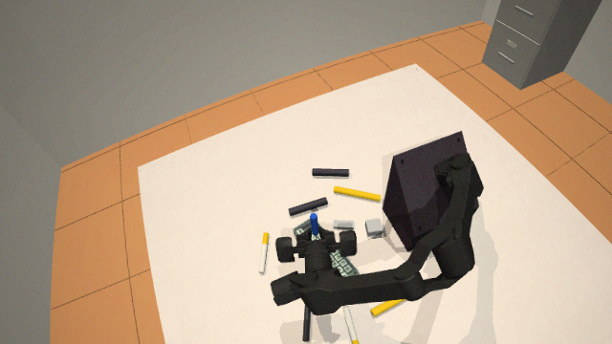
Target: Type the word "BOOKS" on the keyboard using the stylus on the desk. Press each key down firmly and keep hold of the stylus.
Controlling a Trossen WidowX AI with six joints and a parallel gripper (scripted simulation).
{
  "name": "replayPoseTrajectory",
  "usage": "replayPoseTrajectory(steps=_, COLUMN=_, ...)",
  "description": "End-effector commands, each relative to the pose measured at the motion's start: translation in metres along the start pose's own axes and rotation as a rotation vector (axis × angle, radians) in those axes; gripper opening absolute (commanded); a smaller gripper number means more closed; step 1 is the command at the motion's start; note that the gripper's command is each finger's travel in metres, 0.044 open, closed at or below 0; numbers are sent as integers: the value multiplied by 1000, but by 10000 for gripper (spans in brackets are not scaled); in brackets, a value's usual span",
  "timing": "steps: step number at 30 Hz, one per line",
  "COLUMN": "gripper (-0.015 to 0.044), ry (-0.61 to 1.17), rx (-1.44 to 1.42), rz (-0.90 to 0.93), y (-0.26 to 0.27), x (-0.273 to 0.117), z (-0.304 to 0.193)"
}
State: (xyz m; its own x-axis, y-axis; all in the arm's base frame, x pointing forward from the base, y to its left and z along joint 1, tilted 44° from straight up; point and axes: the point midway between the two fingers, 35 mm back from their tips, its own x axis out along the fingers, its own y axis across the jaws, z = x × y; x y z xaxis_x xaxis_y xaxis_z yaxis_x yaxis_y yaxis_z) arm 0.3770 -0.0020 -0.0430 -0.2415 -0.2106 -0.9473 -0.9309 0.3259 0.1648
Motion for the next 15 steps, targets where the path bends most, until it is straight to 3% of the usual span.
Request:
replayPoseTrajectory(steps=1, gripper=0, ry=0, rx=1, rz=0, y=-3, x=0, z=-1)
replayPoseTrajectory(steps=15, gripper=0, ry=7, rx=-9, rz=10, y=-24, x=2, z=-8)
